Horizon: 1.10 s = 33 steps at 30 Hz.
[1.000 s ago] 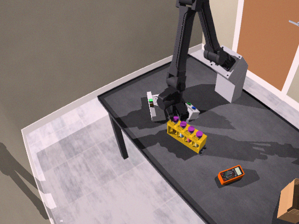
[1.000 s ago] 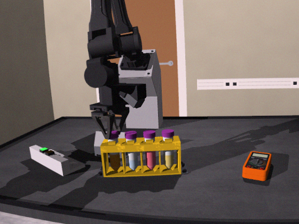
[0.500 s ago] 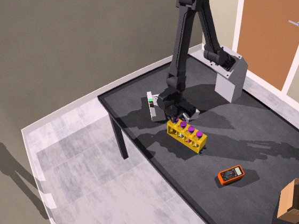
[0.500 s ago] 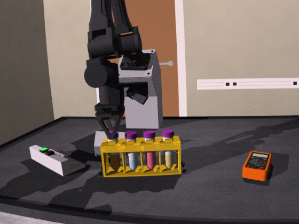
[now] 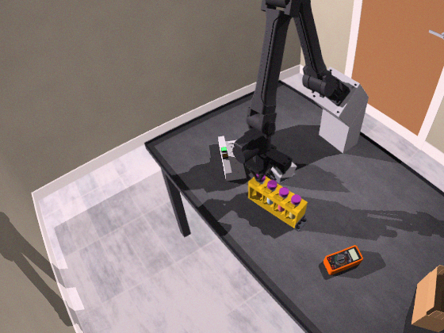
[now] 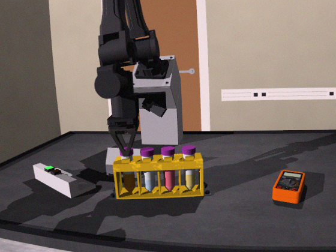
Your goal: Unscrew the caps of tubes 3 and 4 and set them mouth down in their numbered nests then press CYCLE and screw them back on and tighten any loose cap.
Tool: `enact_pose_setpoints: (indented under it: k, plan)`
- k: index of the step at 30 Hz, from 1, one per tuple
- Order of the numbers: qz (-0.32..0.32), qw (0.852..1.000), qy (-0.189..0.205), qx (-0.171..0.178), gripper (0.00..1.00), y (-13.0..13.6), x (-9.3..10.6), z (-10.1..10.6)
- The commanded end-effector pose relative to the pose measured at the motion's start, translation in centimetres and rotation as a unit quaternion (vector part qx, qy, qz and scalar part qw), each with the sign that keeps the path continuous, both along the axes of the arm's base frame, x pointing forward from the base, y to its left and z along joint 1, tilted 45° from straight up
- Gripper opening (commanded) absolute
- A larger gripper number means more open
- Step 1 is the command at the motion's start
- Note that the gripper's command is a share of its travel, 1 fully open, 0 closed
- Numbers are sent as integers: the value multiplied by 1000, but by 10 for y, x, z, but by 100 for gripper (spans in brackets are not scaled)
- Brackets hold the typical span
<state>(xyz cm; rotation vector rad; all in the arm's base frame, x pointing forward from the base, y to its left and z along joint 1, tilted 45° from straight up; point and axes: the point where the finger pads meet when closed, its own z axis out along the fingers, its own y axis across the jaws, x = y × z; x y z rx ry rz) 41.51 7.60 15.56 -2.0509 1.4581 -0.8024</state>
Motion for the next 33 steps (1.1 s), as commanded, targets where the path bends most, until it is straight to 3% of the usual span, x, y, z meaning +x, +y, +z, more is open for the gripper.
enact_pose_setpoints:
  k: [1, 3, 7, 12, 14, 15, 21, 29, 31, 33]
  plan:
    - [7, 1000, -9, -3, 0, 2, 4, 9]
    - [7, 1000, -9, -3, 0, 2, 4, 9]
    - [-63, 995, -5, 73, 0, 5, 7, 15]
    - [-149, 976, 3, 161, 0, 5, 8, 14]
    - [-149, 976, 3, 161, 0, 5, 8, 14]
    - [-166, 970, 5, 179, 0, 5, 8, 14]
    - [-266, 922, 15, 280, 0, 5, 9, 13]
    - [-381, 835, 27, 396, 0, 6, 9, 12]
    - [-381, 835, 27, 396, 0, 6, 9, 12]
    - [-416, 799, 31, 434, 0, 7, 10, 12]
